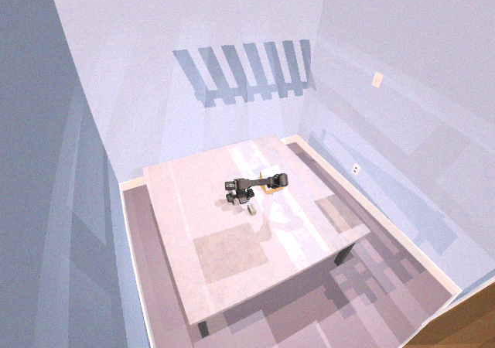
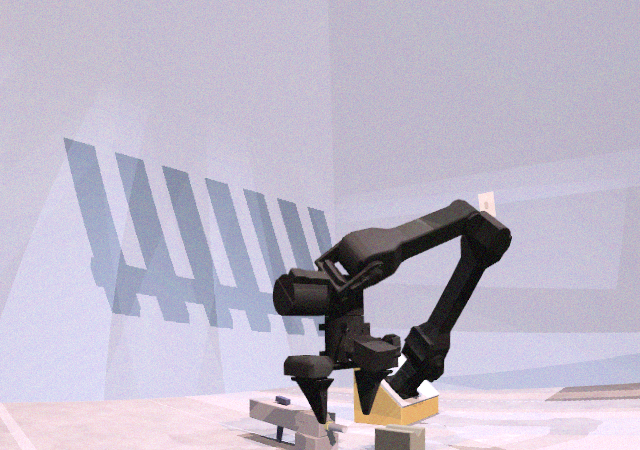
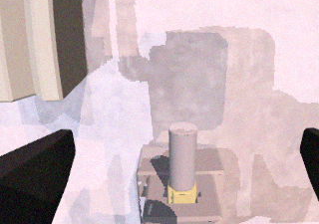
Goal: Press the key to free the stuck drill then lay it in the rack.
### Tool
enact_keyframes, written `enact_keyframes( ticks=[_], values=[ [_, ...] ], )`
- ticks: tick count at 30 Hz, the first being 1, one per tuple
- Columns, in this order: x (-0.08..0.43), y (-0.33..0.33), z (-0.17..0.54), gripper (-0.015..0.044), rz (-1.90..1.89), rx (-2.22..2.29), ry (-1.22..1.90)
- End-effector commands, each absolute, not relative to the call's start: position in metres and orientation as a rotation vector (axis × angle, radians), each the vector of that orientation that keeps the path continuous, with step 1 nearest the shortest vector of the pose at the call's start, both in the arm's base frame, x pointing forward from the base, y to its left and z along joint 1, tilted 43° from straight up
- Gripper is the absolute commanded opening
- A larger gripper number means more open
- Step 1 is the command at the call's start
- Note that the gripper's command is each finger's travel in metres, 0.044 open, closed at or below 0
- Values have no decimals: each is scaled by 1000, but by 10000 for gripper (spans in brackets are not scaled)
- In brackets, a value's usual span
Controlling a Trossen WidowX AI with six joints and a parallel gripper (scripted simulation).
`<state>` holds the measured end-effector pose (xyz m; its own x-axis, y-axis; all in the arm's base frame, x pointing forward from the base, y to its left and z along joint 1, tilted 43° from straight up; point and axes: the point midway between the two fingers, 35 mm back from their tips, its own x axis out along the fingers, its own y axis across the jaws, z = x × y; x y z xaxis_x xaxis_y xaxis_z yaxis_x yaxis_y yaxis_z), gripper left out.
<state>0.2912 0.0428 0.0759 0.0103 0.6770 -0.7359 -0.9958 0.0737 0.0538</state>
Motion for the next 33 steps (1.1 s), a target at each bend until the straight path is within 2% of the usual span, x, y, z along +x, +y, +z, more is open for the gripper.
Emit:
enact_keyframes(
  ticks=[1, 33],
  values=[
    [289, 45, 76, 440, 1431, -579, 698],
    [288, 67, 32, 440, 1431, -578, 697]
  ],
)
